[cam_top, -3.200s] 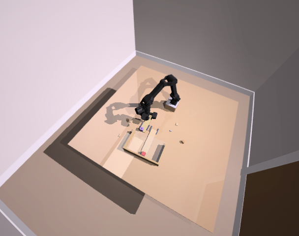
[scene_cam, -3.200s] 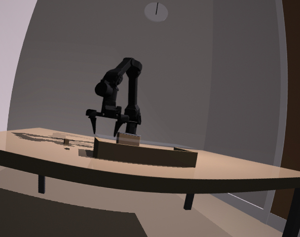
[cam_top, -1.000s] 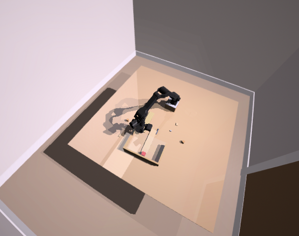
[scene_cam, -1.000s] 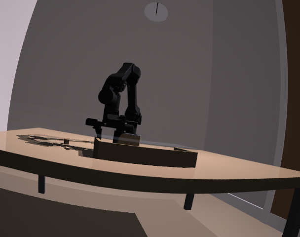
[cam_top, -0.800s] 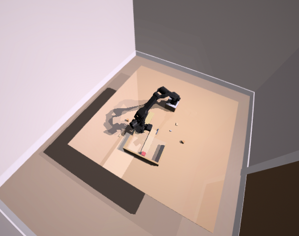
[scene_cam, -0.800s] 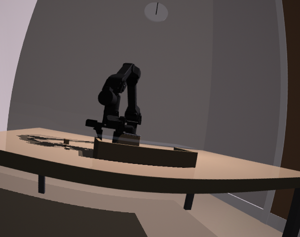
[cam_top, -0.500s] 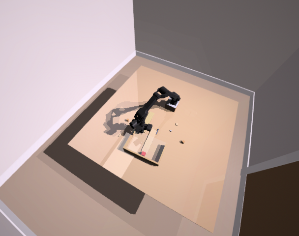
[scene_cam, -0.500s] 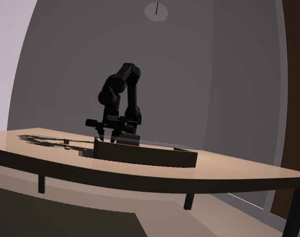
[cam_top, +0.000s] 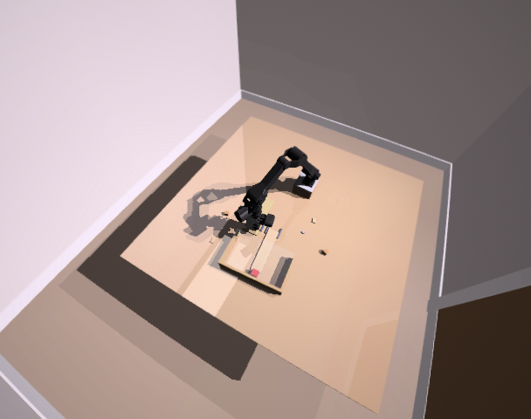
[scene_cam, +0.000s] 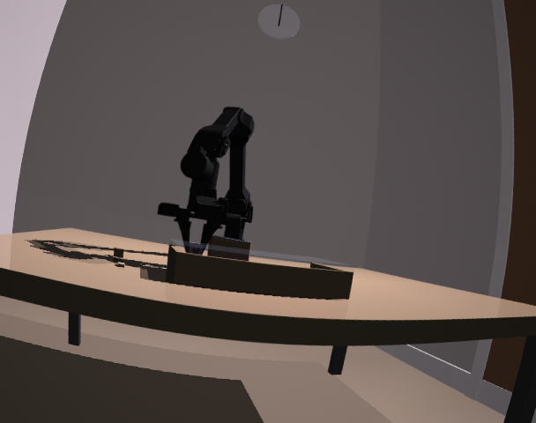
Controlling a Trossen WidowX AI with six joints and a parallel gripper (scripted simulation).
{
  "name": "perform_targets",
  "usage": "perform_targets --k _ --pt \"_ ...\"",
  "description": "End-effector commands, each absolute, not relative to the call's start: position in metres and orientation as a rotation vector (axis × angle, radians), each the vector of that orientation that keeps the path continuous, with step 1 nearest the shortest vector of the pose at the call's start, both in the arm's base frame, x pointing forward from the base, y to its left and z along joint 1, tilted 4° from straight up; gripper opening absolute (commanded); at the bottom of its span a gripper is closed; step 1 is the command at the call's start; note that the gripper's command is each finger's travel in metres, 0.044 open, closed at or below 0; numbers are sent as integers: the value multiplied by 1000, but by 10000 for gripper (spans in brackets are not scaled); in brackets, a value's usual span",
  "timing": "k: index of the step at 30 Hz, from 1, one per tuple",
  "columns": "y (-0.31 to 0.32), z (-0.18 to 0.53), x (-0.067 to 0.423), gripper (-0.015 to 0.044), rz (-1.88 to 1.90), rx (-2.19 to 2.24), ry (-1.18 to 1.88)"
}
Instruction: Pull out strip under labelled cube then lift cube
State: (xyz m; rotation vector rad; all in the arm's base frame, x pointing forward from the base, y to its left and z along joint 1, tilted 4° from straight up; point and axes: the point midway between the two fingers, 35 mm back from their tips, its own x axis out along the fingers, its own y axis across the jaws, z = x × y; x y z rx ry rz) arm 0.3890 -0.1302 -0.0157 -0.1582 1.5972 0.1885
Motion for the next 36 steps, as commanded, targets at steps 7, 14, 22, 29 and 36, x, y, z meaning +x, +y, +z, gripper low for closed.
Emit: perform_targets --k 7,14,22,29,36 --pt "-119 5 360 0 183 -135 1593" --pt "-114 6 346 0 184 -134 1594" --pt "-106 7 319 0 184 -134 1596" --pt "-97 7 295 0 185 -133 1598" --pt "-96 24 291 0 184 -133 1598"
